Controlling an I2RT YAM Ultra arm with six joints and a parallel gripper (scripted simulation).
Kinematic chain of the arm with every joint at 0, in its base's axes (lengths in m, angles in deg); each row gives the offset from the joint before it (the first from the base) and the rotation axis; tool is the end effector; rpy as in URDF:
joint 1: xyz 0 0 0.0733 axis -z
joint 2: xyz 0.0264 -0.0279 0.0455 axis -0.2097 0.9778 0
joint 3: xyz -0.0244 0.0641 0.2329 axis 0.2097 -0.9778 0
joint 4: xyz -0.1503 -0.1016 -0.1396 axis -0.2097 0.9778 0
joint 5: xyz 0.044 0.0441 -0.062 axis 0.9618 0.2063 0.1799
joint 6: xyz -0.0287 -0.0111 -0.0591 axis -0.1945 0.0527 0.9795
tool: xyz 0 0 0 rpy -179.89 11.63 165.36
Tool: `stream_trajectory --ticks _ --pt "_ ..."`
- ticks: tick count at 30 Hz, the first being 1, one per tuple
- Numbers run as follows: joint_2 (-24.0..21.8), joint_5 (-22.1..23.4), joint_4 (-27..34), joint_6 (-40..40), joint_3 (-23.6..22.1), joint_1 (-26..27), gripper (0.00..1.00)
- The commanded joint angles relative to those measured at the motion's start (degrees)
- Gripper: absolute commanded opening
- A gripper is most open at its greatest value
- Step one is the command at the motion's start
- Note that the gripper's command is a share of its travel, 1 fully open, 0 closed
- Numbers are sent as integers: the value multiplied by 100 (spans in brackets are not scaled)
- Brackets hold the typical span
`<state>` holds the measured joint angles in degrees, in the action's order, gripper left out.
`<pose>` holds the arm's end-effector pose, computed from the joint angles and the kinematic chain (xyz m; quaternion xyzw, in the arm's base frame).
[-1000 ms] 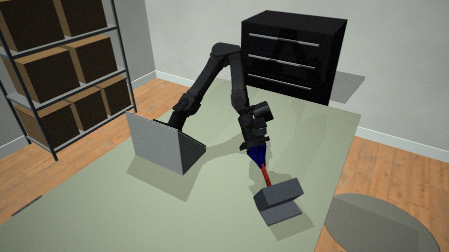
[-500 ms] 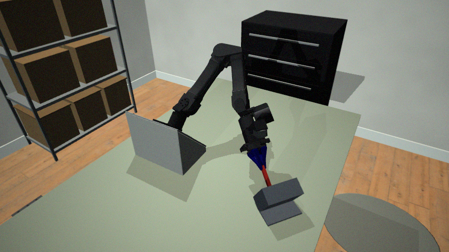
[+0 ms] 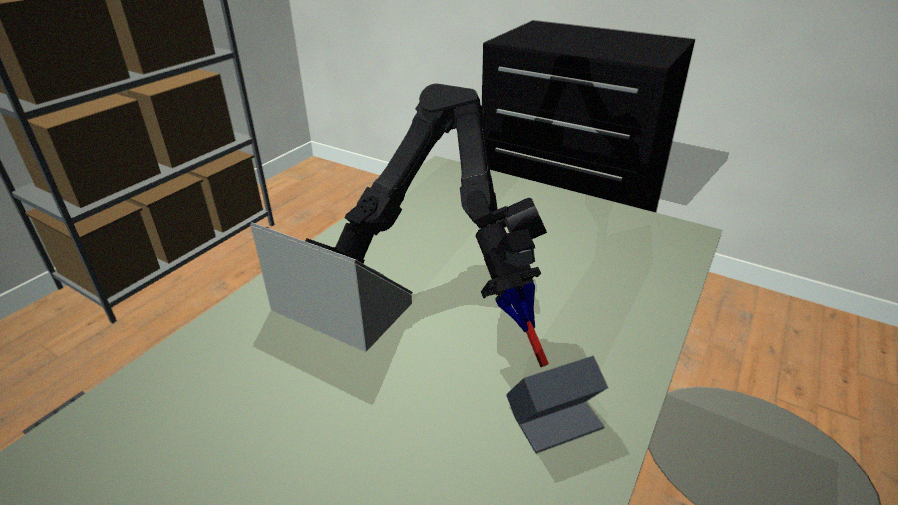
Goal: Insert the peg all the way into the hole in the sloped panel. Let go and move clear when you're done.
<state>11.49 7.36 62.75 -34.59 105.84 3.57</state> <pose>0.2867 0.0460 0.1001 0.4059 0.8407 0.2176 0.2848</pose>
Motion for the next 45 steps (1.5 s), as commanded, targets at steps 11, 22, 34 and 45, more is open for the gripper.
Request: stream_trajectory --ticks 11,22,34,45 --pt "-391 -83 125 80 -190 243 0" --pt "-424 -66 186 101 -161 270 0" --pt "-98 -62 -9 106 -32 278 0" --pt "-284 -67 265 102 62 272 0"
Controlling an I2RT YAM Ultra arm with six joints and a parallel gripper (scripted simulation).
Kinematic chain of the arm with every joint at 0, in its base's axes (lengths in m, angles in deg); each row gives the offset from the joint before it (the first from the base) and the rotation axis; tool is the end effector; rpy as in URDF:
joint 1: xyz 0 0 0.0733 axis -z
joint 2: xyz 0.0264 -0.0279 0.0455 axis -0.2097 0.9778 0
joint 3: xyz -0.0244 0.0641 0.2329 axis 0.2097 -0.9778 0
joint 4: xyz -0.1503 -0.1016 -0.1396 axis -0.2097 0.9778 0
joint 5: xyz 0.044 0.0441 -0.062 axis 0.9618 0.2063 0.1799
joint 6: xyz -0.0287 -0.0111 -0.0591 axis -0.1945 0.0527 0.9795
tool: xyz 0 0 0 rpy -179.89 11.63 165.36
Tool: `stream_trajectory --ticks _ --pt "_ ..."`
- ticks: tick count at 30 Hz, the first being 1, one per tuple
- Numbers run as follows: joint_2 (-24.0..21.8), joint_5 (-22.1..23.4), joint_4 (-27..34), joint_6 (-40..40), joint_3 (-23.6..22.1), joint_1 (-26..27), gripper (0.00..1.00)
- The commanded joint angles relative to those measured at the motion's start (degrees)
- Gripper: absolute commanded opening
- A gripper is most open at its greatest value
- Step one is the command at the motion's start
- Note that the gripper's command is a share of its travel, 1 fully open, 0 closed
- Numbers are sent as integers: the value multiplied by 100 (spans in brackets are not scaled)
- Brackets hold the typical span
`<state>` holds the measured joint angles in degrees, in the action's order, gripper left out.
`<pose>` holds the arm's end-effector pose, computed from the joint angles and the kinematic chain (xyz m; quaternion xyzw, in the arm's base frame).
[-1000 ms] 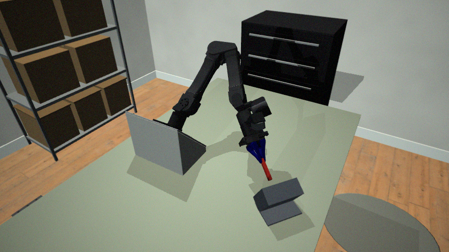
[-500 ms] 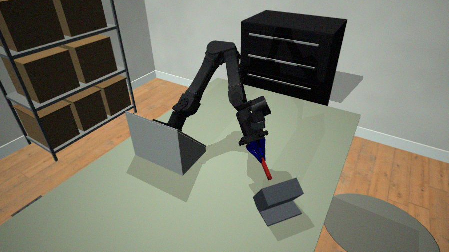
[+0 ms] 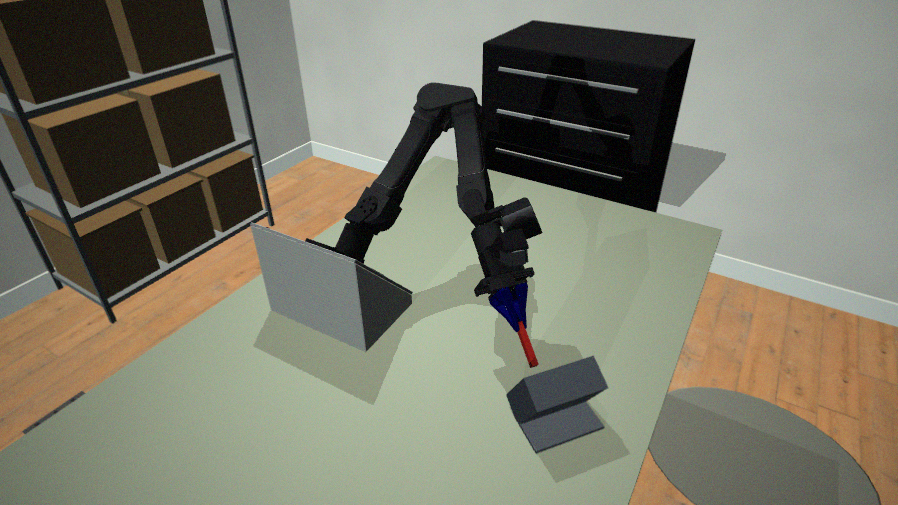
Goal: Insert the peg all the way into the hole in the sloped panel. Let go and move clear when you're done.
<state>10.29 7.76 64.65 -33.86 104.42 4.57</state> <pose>0.2786 0.0402 0.0973 0.4099 0.8459 0.2064 0.2717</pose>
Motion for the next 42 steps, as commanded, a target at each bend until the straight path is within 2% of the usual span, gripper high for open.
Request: stream_trajectory --ticks 1,11,42 --pt "-192 -107 108 29 210 171 0" --pt "-434 -110 452 25 315 165 0" --pt "308 -105 60 31 658 176 0"
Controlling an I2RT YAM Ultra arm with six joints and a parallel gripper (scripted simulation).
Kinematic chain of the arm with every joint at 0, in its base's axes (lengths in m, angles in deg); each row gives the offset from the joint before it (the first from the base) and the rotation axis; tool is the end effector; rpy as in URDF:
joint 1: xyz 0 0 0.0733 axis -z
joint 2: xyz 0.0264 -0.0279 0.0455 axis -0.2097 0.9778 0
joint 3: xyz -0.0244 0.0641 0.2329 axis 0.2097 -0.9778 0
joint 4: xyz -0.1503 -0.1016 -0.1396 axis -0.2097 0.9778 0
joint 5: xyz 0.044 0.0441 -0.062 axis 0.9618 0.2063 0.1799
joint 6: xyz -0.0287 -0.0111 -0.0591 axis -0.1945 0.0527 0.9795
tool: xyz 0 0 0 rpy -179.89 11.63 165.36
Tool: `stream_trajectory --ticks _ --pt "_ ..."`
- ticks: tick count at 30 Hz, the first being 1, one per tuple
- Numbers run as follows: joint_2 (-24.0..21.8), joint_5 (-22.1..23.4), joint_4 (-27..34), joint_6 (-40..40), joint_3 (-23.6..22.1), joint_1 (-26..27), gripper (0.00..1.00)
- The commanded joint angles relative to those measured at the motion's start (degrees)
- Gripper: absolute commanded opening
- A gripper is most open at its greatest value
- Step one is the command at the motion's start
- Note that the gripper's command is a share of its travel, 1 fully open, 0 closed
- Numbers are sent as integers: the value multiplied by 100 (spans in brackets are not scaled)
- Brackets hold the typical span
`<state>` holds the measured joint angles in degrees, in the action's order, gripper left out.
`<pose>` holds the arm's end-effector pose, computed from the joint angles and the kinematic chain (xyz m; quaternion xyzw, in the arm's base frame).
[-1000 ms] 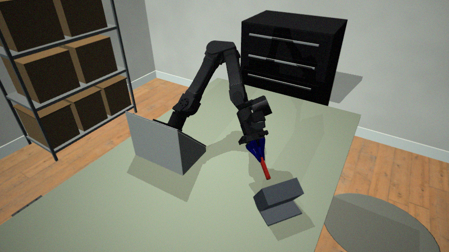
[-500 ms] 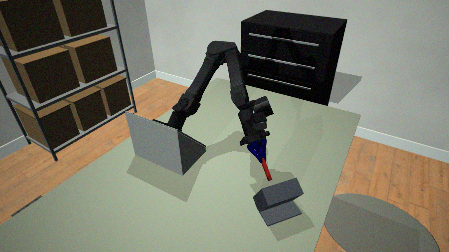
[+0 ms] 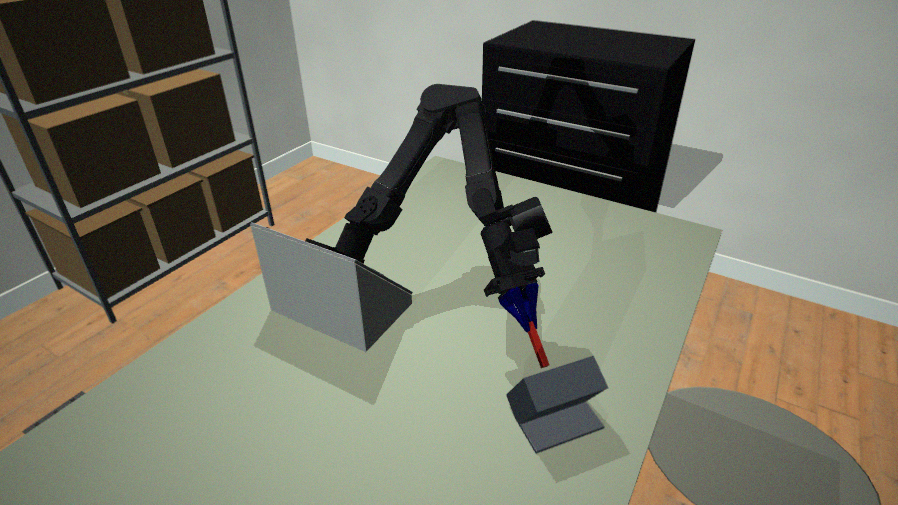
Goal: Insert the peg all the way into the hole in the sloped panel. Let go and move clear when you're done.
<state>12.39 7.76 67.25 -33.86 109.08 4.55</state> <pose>0.2937 0.0423 0.1028 0.4098 0.8461 0.2063 0.2714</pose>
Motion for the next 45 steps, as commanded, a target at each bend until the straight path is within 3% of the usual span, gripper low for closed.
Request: stream_trajectory --ticks 1,15,36,45 --pt "130 -105 -222 32 202 180 0" --pt "244 -94 -222 45 317 197 0" --pt "-121 -94 -266 42 -97 191 0" --pt "26 -12 -174 10 -37 47 0"
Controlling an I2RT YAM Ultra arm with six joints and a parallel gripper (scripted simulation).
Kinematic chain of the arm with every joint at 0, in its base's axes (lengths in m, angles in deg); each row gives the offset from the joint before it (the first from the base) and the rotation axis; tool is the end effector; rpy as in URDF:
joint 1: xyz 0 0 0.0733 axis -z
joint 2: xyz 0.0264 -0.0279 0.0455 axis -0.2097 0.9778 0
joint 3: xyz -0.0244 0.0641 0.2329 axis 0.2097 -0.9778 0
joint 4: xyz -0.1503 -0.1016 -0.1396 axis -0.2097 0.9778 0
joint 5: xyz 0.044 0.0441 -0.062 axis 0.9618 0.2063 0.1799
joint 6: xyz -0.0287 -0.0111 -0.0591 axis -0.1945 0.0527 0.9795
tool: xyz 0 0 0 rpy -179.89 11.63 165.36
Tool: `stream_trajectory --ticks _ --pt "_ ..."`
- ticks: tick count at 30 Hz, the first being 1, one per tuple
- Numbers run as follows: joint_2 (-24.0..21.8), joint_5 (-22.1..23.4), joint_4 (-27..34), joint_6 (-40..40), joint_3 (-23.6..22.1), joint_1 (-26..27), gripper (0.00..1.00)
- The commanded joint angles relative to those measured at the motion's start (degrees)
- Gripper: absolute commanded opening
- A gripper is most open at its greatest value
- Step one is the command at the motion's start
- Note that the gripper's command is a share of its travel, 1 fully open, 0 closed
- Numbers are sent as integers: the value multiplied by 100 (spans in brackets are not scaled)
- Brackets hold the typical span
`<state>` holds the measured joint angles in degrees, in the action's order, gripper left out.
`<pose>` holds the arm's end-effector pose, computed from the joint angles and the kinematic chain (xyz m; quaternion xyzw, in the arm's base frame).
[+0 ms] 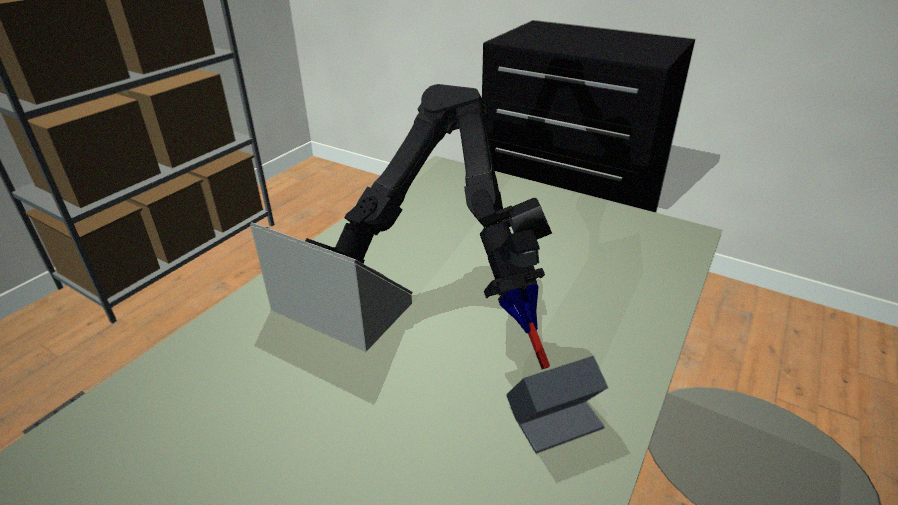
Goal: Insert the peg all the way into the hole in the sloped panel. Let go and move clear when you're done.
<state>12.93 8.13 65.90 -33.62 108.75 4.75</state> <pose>0.2944 0.0417 0.1007 0.4078 0.8454 0.2099 0.2738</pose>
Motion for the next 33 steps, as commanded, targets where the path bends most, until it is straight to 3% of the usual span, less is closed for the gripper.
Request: stream_trajectory --ticks 1,8,33 --pt "-37 -70 -65 -28 -23 18 0" --pt "-216 -247 -254 -128 -242 -31 0" --pt "-568 -135 -128 14 -453 164 0"
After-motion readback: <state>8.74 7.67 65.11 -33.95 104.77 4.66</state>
